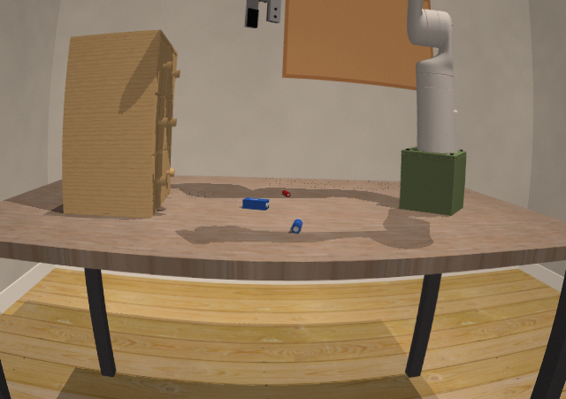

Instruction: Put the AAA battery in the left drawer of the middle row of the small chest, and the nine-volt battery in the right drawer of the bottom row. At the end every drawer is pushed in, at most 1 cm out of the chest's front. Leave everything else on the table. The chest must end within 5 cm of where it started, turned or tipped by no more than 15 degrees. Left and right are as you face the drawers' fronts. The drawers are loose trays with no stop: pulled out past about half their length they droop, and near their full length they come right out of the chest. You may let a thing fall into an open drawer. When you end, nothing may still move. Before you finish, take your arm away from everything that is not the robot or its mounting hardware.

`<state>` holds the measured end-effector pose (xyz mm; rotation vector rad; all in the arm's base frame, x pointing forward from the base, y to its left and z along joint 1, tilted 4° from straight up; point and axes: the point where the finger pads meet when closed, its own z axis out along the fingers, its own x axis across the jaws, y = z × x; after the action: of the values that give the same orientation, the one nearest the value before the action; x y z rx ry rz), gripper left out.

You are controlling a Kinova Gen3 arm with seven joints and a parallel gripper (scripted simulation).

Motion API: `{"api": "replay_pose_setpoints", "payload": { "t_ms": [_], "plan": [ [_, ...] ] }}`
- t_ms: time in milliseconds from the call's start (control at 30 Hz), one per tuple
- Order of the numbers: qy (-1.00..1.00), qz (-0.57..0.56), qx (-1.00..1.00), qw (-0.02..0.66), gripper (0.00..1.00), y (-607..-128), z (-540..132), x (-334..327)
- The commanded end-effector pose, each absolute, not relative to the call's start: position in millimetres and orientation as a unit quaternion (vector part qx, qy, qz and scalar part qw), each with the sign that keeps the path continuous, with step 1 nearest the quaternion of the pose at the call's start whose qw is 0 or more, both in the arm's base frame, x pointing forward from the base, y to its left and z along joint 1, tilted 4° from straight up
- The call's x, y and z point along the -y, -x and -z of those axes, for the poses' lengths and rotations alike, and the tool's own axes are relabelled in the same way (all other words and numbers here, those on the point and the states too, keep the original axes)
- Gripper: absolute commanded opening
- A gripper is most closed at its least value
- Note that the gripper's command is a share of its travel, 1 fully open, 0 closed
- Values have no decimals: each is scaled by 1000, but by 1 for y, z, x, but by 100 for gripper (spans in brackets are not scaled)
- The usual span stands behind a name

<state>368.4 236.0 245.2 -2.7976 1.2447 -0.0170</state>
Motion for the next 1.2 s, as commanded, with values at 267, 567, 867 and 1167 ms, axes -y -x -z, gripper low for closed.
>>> {"api": "replay_pose_setpoints", "payload": {
  "t_ms": [267, 567, 867, 1167],
  "plan": [
    [861, 5, -507, 32, 100, -363, -221, -278],
    [825, 2, -565, 33, 100, -357, -209, -301],
    [790, -1, -613, 33, 100, -350, -198, -320],
    [767, -3, -641, 33, 100, -345, -191, -331]
  ]
}}
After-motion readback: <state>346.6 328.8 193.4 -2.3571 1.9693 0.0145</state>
